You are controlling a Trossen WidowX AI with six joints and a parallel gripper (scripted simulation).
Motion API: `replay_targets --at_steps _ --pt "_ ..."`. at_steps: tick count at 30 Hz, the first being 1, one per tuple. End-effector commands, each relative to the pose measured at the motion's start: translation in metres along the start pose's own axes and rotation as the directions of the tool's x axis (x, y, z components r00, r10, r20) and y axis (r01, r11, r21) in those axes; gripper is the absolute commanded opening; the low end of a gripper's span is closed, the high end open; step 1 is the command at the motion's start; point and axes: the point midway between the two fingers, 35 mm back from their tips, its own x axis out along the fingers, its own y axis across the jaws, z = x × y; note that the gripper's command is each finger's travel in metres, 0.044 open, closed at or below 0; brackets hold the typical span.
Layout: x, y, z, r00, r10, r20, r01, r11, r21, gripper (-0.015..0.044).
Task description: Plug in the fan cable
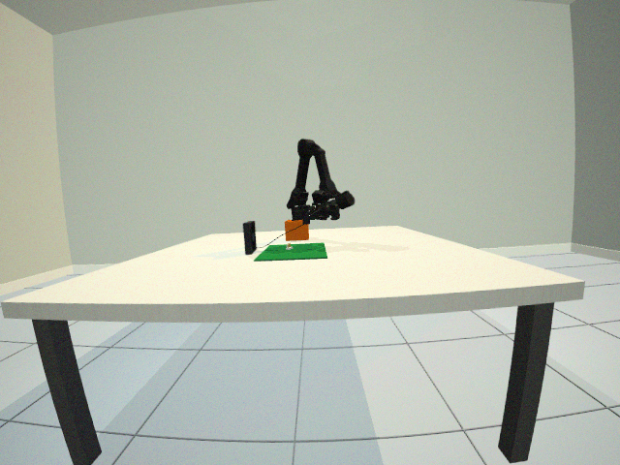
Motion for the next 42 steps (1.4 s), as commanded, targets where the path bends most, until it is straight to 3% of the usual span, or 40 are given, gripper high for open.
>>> replay_targets --at_steps 1,42 --pt "0.000 0.001 0.001 1.000 0.001 -0.006 -0.001 1.000 0.001 0.0000" --pt "-0.002 -0.003 -0.015 1.000 -0.001 -0.001 0.001 1.000 -0.003 0.0000"
